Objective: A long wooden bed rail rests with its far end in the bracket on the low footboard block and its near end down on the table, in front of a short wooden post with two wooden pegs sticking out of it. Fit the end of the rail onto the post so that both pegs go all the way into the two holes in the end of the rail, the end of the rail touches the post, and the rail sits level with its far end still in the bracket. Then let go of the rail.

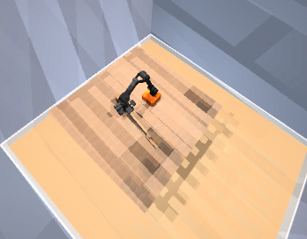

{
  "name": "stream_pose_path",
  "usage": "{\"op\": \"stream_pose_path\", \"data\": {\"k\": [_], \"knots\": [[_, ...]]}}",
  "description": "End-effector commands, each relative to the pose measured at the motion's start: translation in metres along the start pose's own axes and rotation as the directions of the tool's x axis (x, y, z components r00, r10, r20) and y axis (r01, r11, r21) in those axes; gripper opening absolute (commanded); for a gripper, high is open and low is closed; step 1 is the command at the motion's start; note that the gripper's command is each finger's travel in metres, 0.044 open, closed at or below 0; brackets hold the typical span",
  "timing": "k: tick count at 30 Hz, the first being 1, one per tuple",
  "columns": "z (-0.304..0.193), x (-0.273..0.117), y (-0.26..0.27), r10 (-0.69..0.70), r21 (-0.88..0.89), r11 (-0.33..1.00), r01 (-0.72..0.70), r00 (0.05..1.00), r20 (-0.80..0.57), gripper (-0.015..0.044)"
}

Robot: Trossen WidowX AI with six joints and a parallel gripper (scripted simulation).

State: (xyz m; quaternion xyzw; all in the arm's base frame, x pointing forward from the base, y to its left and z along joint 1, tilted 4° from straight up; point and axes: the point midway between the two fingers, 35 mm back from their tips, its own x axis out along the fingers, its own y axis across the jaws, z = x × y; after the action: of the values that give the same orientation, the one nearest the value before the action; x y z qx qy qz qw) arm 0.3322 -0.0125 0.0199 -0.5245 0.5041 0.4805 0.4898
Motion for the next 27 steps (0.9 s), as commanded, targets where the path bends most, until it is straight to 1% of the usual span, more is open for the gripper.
{"op": "stream_pose_path", "data": {"k": [1,27], "knots": [[-0.0004,-0.0034,-0.0010,-0.008,0.000,1.000,0.008,1.000,-0.005,0.0000],[0.0042,-0.0024,-0.0013,-0.008,0.000,1.000,0.008,1.000,-0.004,0.0000]]}}
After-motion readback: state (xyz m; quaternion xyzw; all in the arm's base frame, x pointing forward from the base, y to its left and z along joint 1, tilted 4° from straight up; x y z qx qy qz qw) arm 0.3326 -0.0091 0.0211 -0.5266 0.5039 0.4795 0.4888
